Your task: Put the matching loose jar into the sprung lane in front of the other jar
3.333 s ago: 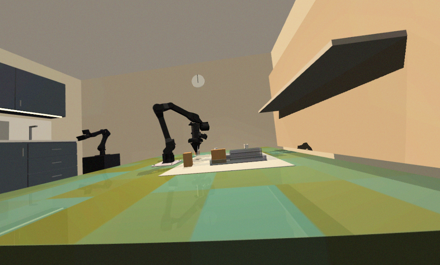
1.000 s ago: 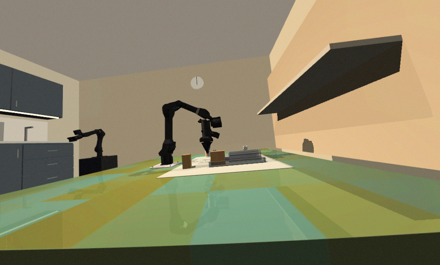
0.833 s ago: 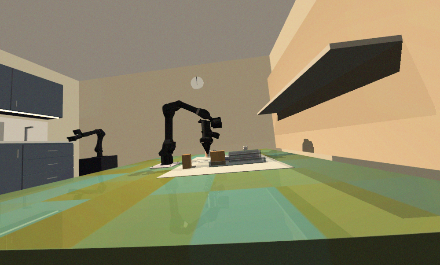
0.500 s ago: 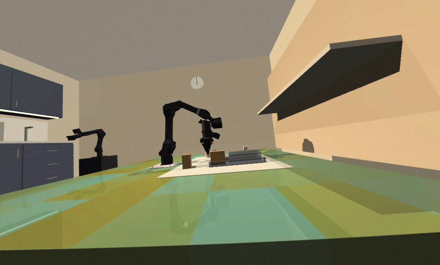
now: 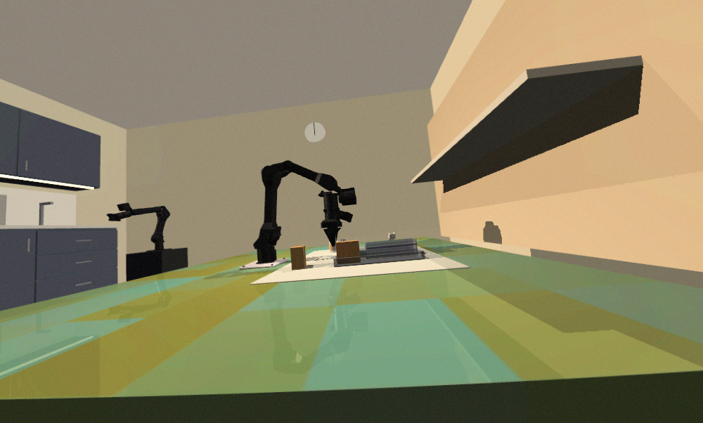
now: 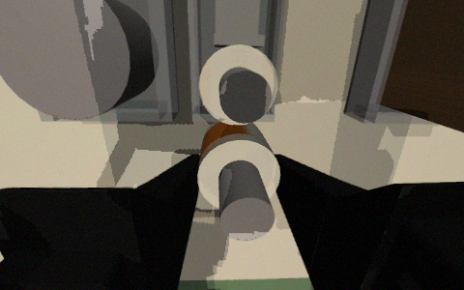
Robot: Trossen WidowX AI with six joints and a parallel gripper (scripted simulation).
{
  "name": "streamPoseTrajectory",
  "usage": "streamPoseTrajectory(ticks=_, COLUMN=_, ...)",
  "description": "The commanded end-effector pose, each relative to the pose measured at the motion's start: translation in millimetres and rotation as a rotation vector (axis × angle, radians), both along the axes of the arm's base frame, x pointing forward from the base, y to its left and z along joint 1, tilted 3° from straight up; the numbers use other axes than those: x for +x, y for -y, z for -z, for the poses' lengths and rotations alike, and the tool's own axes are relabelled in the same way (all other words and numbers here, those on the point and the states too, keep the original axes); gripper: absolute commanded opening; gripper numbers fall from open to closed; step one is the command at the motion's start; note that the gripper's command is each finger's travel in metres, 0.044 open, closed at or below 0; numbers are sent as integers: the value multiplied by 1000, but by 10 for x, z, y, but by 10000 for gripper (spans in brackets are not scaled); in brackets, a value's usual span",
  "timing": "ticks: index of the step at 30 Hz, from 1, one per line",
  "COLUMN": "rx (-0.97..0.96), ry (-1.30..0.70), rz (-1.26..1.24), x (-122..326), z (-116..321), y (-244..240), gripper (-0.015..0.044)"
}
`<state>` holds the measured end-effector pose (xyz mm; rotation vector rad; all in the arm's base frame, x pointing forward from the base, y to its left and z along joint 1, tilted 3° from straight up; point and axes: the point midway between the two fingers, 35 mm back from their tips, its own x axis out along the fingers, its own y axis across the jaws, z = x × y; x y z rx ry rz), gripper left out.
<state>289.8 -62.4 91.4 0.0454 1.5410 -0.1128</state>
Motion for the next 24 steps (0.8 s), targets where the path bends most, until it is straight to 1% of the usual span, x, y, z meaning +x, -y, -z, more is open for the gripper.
streamPoseTrajectory(ticks=1, rx=-4, ry=10, rz=-5, x=57, z=-18, y=9, gripper=0)
streamPoseTrajectory(ticks=24, rx=-4, ry=11, rz=-5, x=155, z=-25, y=19, gripper=0)
